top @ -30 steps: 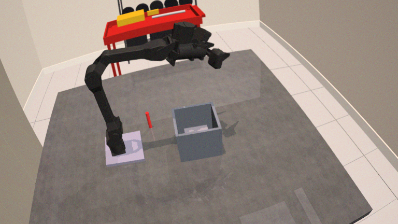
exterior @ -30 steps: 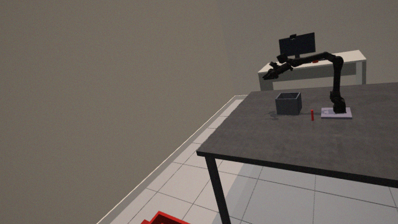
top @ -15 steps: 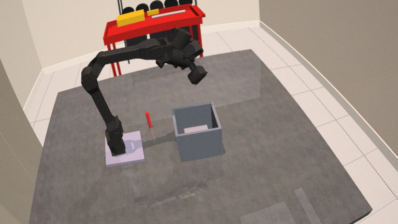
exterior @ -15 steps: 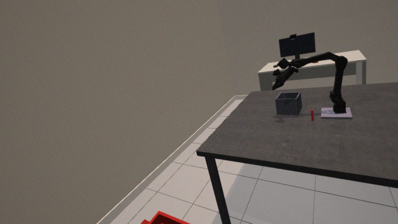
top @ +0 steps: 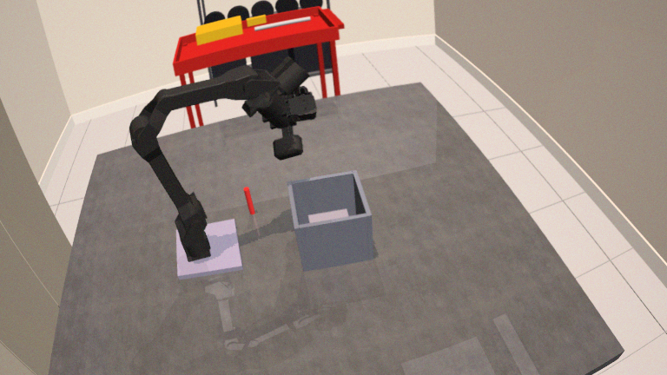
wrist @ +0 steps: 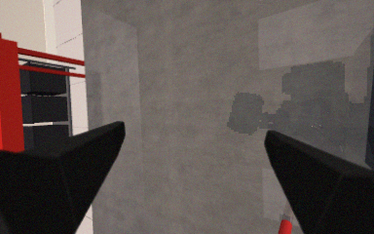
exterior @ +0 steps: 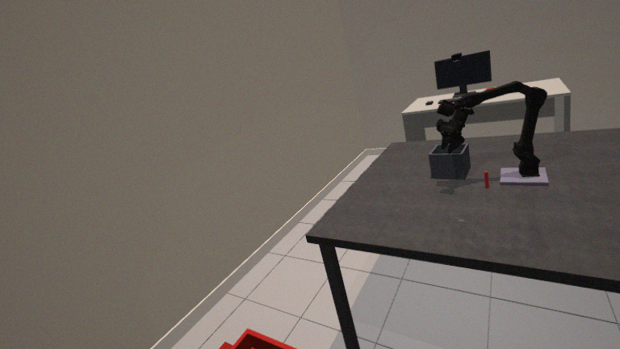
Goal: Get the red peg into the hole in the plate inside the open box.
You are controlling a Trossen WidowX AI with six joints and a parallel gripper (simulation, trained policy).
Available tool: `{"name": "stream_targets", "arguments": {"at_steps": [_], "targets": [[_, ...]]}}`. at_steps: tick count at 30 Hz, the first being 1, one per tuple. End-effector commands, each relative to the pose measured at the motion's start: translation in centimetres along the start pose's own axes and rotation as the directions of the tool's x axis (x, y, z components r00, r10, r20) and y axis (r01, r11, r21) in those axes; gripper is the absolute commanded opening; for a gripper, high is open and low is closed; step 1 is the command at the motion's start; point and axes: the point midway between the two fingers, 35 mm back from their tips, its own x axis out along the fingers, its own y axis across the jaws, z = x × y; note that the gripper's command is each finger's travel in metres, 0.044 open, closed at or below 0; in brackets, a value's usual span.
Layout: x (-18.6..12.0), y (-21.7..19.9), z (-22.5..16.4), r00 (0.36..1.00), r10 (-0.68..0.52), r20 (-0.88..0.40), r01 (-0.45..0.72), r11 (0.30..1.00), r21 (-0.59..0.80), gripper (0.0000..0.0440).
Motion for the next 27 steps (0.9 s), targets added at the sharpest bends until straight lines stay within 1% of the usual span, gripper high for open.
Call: {"name": "stream_targets", "arguments": {"at_steps": [1,7,12,20,27], "targets": [[0.1,-0.6,-2.3,0.997,-0.035,-0.073,0.042,0.995,0.092,0.0440],[0.2,-1.7,-5.7,0.977,-0.099,-0.187,0.142,0.961,0.238,0.0440],[0.1,-2.7,-8.3,0.950,-0.152,-0.274,0.245,0.906,0.346,0.0440],[-0.2,-4.3,-12.0,0.886,-0.243,-0.394,0.424,0.767,0.482,0.0440],[-0.3,-5.5,-14.3,0.834,-0.316,-0.453,0.540,0.639,0.547,0.0440]]}}
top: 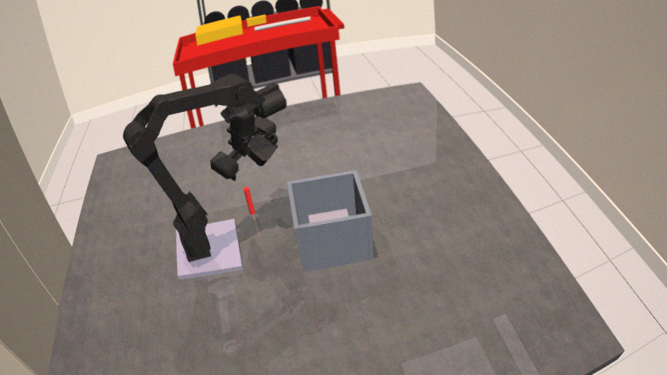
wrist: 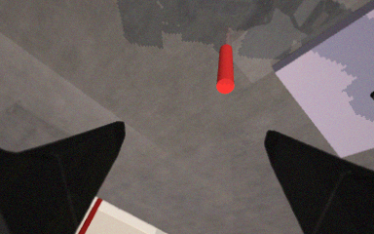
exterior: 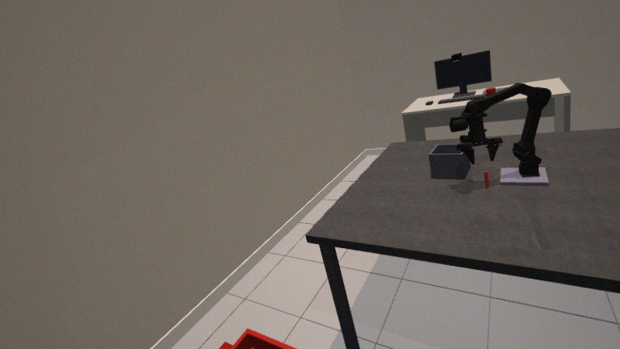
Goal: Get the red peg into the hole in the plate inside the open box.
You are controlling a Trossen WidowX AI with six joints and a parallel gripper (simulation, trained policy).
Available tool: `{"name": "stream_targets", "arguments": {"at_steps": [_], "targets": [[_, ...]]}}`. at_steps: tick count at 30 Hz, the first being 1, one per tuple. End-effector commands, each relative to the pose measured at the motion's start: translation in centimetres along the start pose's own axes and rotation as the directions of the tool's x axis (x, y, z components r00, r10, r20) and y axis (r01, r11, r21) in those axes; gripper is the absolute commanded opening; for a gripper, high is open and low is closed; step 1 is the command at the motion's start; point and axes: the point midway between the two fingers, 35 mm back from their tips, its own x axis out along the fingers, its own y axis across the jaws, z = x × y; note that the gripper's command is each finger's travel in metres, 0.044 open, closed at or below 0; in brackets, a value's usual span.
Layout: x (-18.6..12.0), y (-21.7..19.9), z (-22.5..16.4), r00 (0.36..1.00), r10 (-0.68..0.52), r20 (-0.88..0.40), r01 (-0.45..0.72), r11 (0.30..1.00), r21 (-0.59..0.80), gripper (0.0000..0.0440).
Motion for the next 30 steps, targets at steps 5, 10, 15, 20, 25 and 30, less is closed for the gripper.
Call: {"name": "stream_targets", "arguments": {"at_steps": [5,10,15,20,25,30], "targets": [[1.4,-1.9,-0.6,0.995,-0.094,0.013,0.092,0.987,0.130,0.0440],[2.8,-2.5,-0.3,0.991,-0.128,0.023,0.122,0.974,0.191,0.0440],[4.3,-3.0,0.1,0.988,-0.149,0.026,0.139,0.960,0.243,0.0440],[5.8,-3.4,0.6,0.986,-0.163,0.029,0.148,0.946,0.289,0.0440],[7.3,-3.7,1.2,0.984,-0.171,0.040,0.149,0.933,0.327,0.0440],[8.4,-3.8,1.7,0.984,-0.172,0.055,0.142,0.926,0.349,0.0401]]}}
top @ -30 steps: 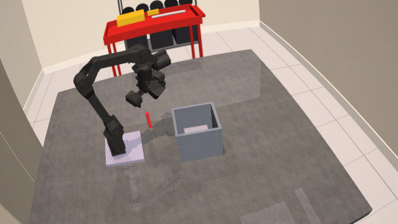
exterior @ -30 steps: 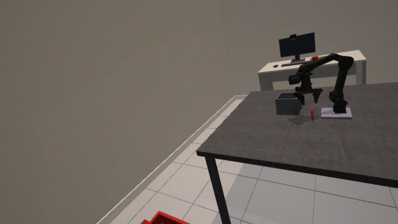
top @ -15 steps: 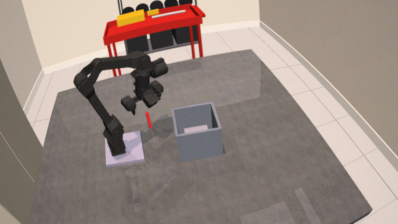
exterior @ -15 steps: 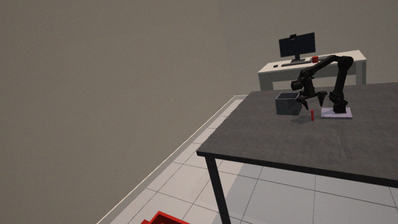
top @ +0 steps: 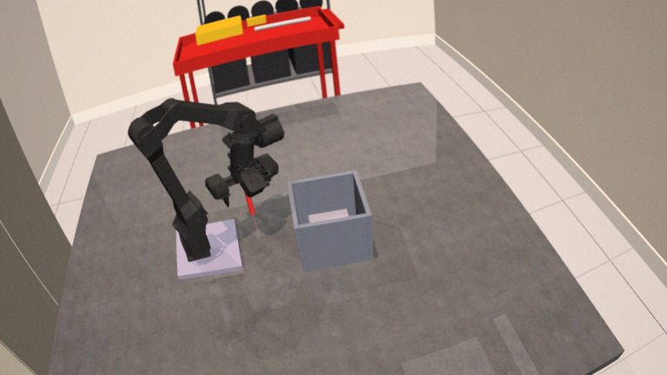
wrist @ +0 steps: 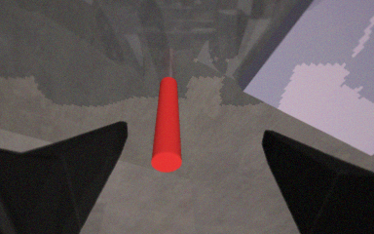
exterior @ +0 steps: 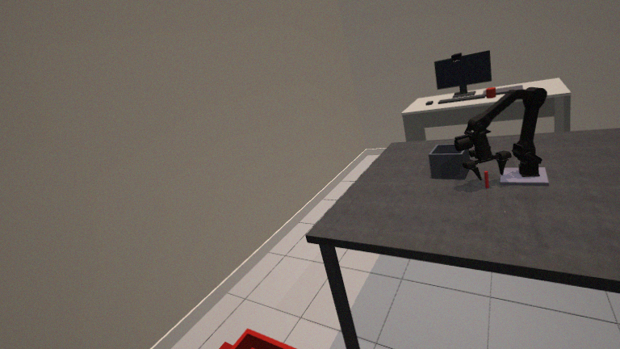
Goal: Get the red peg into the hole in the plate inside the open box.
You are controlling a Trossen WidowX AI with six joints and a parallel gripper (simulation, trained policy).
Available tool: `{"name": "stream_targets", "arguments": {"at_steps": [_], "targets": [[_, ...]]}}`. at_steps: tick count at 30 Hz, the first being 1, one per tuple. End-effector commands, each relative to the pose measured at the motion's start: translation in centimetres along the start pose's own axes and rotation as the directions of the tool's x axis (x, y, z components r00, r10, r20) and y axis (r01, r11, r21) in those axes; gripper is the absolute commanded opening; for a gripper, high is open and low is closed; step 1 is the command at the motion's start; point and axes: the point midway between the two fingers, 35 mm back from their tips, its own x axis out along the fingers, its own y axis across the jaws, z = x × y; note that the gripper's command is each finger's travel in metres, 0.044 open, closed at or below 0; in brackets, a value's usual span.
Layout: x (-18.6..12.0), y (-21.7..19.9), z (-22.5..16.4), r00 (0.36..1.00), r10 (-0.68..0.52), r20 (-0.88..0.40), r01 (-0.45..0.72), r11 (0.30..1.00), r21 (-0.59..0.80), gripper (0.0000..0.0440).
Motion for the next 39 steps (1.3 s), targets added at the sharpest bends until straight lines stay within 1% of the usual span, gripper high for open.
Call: {"name": "stream_targets", "arguments": {"at_steps": [1,6,14,16,27,33,39], "targets": [[1.1,0.1,0.3,1.000,-0.006,0.012,0.006,1.000,0.019,0.0381],[1.7,0.6,0.6,1.000,-0.004,0.019,0.004,1.000,0.025,0.0256],[1.9,1.3,0.6,1.000,0.003,0.016,-0.003,1.000,0.000,0.0047],[1.8,1.5,0.5,1.000,0.007,0.011,-0.006,1.000,-0.010,0.0004],[-1.5,2.9,-0.6,0.986,0.156,-0.060,-0.158,0.987,-0.027,0.0000],[-4.2,3.3,-0.9,0.969,0.235,-0.077,-0.239,0.970,-0.048,0.0000],[-7.3,3.5,-0.6,0.948,0.311,-0.068,-0.316,0.946,-0.075,0.0000]]}}
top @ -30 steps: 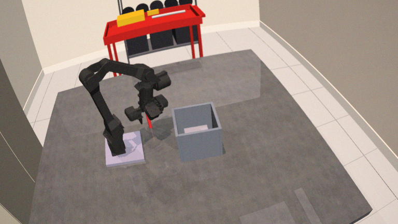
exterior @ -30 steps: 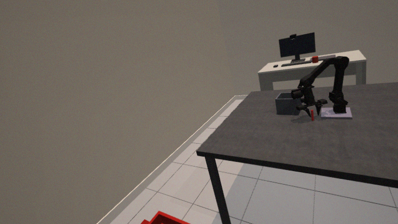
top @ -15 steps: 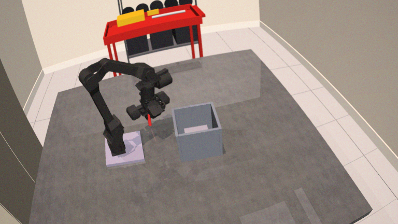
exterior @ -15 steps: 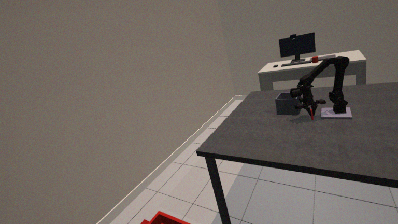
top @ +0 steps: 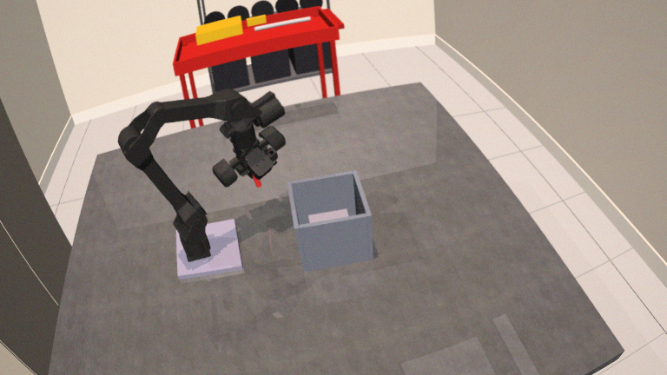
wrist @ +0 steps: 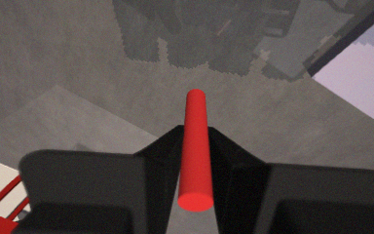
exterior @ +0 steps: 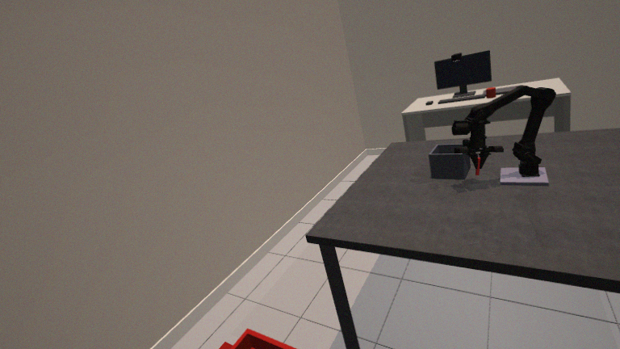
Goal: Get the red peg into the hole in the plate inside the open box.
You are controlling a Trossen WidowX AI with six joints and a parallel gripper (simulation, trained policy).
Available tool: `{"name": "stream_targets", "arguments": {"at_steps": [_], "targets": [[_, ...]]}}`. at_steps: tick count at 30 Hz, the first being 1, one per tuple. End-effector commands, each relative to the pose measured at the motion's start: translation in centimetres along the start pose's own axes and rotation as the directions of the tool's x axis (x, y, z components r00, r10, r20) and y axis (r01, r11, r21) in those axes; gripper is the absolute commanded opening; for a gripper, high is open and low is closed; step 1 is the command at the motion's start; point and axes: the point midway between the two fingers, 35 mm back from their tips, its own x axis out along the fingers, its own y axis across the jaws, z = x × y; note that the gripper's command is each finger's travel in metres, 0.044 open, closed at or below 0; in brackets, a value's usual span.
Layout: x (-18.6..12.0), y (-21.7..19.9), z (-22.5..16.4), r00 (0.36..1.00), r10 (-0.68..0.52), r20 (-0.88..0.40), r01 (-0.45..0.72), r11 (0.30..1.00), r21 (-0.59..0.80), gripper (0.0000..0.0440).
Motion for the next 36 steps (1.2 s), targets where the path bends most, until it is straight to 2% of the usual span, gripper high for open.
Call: {"name": "stream_targets", "arguments": {"at_steps": [1,10,17,26,36], "targets": [[-2.1,0.7,0.0,0.998,0.059,0.011,-0.059,0.998,-0.026,0.0000],[-6.9,1.6,1.5,0.983,0.164,0.087,-0.160,0.986,-0.051,0.0000],[-9.8,1.8,3.4,0.967,0.194,0.167,-0.189,0.981,-0.047,0.0000],[-11.3,1.4,6.4,0.955,0.165,0.248,-0.169,0.986,-0.003,0.0000],[-11.9,1.4,9.6,0.952,0.118,0.282,-0.137,0.989,0.050,0.0000]]}}
